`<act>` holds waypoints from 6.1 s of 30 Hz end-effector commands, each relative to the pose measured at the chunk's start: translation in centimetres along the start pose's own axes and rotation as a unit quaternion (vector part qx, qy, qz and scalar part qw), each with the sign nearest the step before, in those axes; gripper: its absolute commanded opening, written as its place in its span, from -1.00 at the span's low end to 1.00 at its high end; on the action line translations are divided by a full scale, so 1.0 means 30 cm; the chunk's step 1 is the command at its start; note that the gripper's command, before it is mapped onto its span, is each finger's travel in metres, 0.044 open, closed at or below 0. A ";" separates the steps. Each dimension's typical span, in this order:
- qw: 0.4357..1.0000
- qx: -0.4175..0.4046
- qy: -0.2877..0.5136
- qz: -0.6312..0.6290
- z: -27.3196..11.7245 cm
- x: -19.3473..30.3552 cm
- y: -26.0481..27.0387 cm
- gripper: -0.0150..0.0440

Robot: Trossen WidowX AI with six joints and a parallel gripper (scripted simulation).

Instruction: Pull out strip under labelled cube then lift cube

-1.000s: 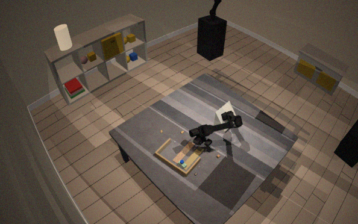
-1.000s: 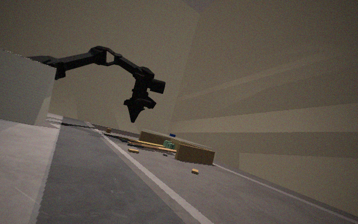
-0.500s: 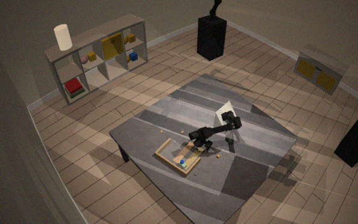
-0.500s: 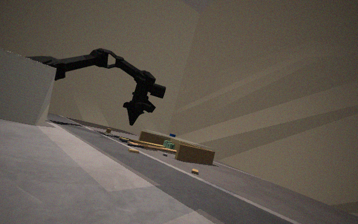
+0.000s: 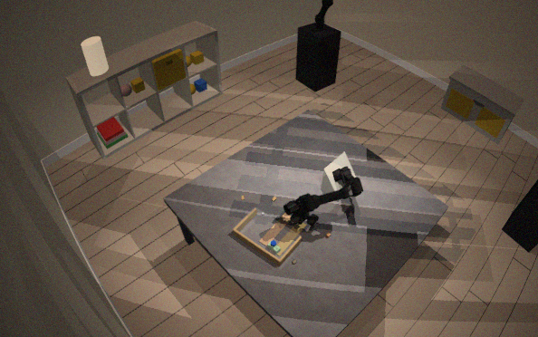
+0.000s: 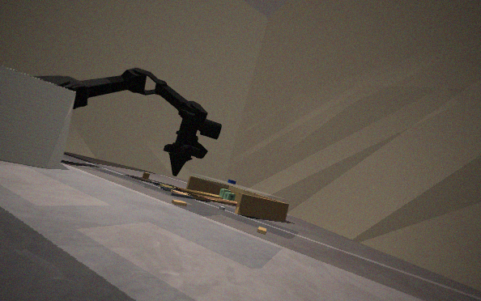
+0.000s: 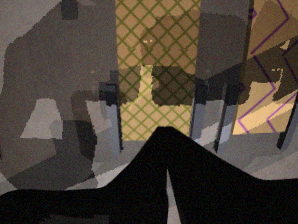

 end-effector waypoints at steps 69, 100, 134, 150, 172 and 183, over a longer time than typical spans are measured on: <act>1.000 -0.005 0.001 0.003 0.134 -0.002 0.005 -0.49; 1.000 -0.005 0.002 0.004 0.139 0.149 -0.003 -0.49; 1.000 -0.005 0.003 0.005 0.142 0.321 -0.005 -0.49; 1.000 -0.005 0.003 0.006 0.142 0.401 -0.006 -0.49; 1.000 -0.005 0.004 0.006 0.142 0.507 -0.006 -0.49; 1.000 -0.005 0.004 0.007 0.142 0.560 -0.007 -0.49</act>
Point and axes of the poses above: the point midway between the two fingers, 35 mm back from their tips, its own z axis out along the fingers, its own y axis across the jaws, x = y × z, the point moved 7 cm from there along -z, back along the fingers, and after that the axes turned 1 degree about z, right-handed, at the moved point
